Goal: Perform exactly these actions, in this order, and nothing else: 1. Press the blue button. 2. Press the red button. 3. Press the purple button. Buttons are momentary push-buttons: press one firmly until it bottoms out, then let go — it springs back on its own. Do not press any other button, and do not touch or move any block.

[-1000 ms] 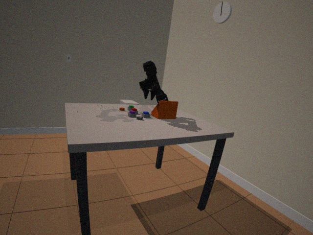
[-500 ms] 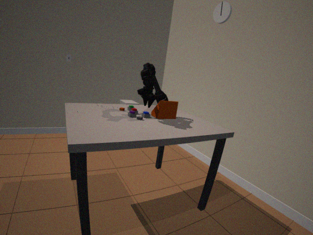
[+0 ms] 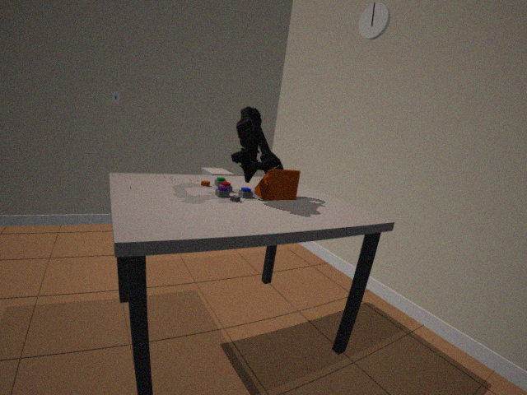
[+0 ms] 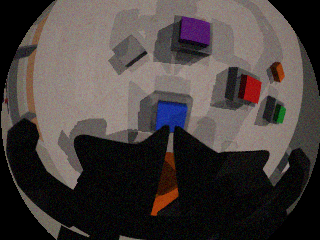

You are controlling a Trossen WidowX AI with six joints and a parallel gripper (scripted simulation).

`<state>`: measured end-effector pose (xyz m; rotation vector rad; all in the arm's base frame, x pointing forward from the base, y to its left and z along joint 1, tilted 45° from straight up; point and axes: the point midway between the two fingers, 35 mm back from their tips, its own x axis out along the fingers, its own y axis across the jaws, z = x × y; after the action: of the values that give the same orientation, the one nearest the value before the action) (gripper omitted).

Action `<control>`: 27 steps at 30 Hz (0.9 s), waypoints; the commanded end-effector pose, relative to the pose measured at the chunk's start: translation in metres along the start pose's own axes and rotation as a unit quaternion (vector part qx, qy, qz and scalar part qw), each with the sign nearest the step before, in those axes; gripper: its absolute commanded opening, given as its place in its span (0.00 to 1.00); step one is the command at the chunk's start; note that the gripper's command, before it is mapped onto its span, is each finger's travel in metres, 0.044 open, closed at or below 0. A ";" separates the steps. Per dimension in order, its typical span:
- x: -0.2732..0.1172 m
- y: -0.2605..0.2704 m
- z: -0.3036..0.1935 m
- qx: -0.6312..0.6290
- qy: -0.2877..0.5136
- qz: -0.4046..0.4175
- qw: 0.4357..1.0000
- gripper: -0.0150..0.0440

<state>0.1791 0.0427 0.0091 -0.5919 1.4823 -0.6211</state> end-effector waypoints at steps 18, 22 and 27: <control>0.029 -0.001 0.000 -0.003 -0.001 -0.003 1.000 0.29; 0.035 -0.001 0.000 -0.003 -0.001 -0.003 1.000 0.29; 0.036 -0.001 0.000 -0.003 -0.001 -0.003 1.000 0.29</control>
<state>0.1806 0.0203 -0.0142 -0.5896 1.4766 -0.6191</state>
